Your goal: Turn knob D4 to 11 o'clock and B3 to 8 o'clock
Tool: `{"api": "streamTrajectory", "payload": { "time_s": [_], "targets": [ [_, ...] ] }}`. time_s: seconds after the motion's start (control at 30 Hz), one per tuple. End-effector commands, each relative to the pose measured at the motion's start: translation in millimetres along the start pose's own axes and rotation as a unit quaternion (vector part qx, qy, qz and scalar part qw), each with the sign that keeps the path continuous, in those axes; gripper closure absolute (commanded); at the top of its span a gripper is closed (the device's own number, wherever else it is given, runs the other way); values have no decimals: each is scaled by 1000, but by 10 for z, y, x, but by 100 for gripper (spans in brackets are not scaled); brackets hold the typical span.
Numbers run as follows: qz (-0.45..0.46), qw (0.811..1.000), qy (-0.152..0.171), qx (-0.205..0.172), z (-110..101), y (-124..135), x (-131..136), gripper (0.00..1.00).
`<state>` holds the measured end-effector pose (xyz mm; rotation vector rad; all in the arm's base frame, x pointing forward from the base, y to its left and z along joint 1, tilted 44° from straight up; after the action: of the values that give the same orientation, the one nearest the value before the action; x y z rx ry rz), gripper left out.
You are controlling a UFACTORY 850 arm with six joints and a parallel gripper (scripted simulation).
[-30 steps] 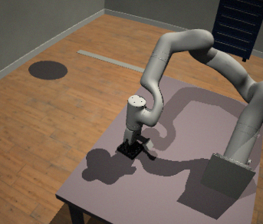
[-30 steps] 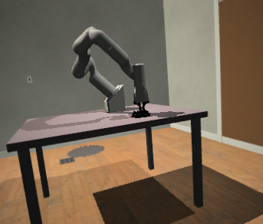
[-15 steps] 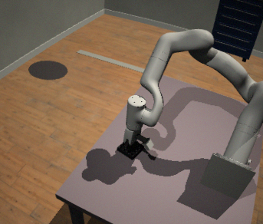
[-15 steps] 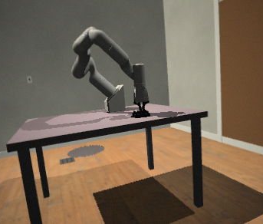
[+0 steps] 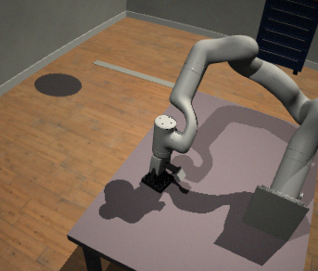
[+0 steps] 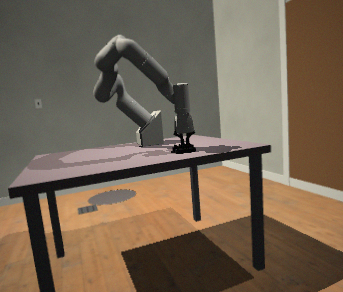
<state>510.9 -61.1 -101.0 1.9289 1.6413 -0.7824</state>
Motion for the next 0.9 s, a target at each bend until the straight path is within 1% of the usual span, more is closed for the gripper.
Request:
{"api": "streamTrajectory", "payload": {
  "time_s": [0.0, 0.57, 0.7, 0.87],
  "targets": [
    [0, 1000, 0, -1, -7, 6, 2, 81],
    [0, 1000, 0, -1, -12, 6, 2, 81],
    [0, 1000, 0, -1, -62, 6, 2, 81],
    [0, 1000, 0, -1, -187, 6, 2, 81]
  ]
}}
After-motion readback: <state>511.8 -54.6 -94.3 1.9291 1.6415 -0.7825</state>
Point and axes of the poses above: the point where the finger pads meet when closed, its own z axis out along the fingers, its own x axis across the jaws, y = z × x, the point moved 5 cm from there along -z, back along the fingers, and after that the axes turned 5 degrees about -z, right-handed, at the moved point
